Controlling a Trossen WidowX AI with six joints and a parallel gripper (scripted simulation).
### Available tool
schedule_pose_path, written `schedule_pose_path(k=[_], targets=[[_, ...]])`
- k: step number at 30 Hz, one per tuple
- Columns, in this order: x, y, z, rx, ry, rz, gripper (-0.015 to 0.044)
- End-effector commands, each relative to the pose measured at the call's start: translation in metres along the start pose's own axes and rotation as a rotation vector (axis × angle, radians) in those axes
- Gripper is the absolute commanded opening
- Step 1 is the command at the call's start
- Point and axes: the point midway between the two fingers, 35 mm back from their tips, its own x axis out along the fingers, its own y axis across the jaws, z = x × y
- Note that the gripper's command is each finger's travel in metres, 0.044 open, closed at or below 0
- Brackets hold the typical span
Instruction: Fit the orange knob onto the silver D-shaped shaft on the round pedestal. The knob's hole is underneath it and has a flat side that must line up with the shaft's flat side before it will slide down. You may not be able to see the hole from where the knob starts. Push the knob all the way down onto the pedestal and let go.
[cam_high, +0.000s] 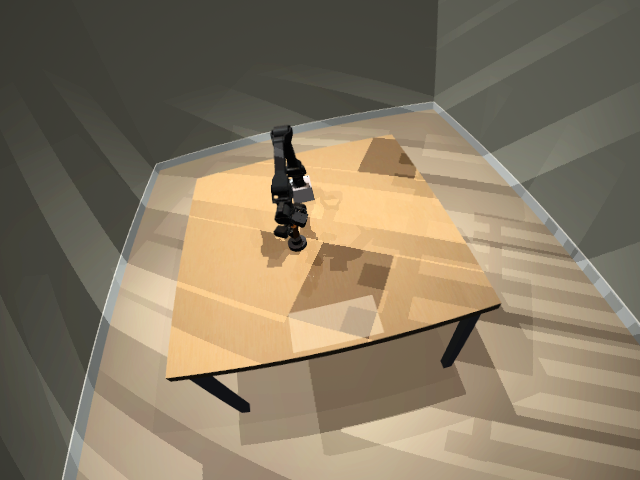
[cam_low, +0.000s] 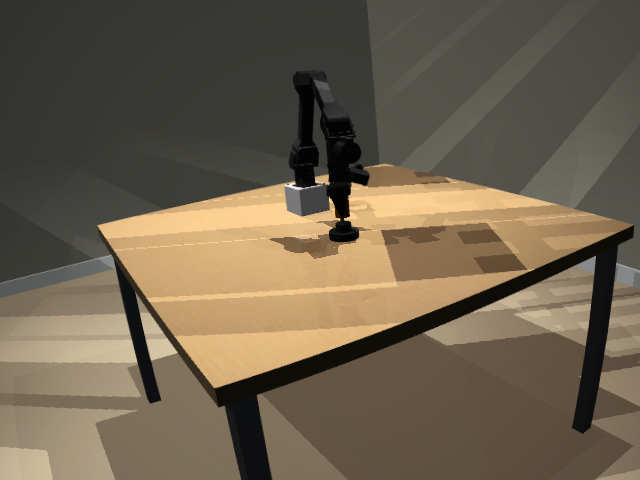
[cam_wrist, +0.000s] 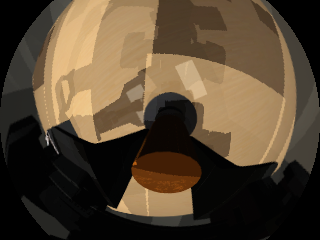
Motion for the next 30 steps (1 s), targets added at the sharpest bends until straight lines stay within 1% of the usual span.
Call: schedule_pose_path(k=[1, 4, 10, 24, 30], targets=[[-0.0036, -0.0007, 0.0, -0.002, 0.003, -0.003, 0.0], [-0.0042, -0.0004, -0.0002, -0.027, 0.003, -0.003, 0.0], [-0.0029, -0.0032, 0.0009, -0.211, 0.003, -0.002, 0.0], [0.0006, -0.0048, 0.0013, -0.211, 0.003, -0.003, 0.0], [-0.0042, -0.0044, 0.0011, -0.211, 0.003, -0.003, 0.0]])
